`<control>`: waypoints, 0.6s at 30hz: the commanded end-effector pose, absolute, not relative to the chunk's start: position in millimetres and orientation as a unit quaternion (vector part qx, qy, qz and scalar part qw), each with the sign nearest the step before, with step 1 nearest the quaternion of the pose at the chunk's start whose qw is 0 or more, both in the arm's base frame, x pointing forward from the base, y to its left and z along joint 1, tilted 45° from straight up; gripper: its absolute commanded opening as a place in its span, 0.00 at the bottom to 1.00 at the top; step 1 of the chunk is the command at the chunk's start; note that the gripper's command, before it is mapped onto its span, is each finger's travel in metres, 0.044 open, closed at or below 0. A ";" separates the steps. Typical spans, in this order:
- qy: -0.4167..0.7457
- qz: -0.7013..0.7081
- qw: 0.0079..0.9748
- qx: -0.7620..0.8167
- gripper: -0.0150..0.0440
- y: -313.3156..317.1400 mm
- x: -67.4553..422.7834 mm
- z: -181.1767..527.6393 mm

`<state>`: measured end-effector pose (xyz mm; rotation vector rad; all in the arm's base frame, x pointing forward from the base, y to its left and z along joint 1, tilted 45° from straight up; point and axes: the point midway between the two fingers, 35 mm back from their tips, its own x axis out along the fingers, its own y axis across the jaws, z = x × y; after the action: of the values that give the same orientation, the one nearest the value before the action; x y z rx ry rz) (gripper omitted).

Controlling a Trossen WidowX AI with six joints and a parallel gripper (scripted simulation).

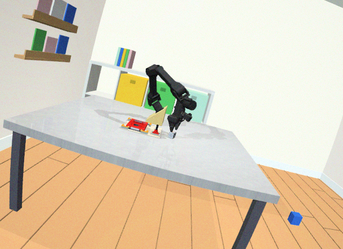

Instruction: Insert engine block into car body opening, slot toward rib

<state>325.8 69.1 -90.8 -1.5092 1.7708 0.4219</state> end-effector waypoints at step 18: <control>0.694 0.167 0.379 -0.589 1.00 71.7 325.5 -85.7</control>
<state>325.0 72.8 -84.2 -1.4961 1.7801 0.4258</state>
